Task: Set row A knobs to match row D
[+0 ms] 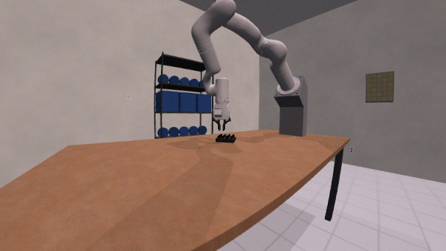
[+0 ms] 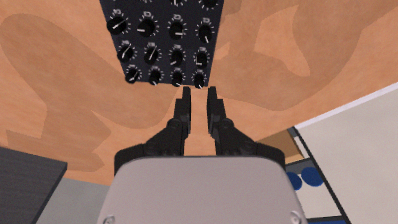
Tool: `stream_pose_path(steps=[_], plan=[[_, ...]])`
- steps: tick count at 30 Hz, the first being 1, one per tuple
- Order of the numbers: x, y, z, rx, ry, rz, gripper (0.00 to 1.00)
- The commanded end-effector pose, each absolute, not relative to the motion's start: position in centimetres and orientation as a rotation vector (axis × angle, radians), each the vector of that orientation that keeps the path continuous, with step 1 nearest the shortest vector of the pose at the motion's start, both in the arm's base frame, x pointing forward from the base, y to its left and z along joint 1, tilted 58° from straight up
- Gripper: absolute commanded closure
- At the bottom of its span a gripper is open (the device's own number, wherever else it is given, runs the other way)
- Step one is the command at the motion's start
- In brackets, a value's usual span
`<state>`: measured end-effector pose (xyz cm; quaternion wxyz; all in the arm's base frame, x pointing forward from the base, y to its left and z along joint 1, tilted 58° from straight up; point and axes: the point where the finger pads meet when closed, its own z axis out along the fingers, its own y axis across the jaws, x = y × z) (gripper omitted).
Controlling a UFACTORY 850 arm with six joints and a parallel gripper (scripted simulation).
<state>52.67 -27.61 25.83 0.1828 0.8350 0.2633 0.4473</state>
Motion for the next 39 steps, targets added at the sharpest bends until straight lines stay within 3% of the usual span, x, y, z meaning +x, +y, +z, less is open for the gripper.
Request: stream_pose_path(steps=[1,39], plan=[[53.23,-27.68,25.52,2.355,0.742,1.262,0.81],[54.14,-27.77,24.96,2.355,0.742,1.262,0.81]])
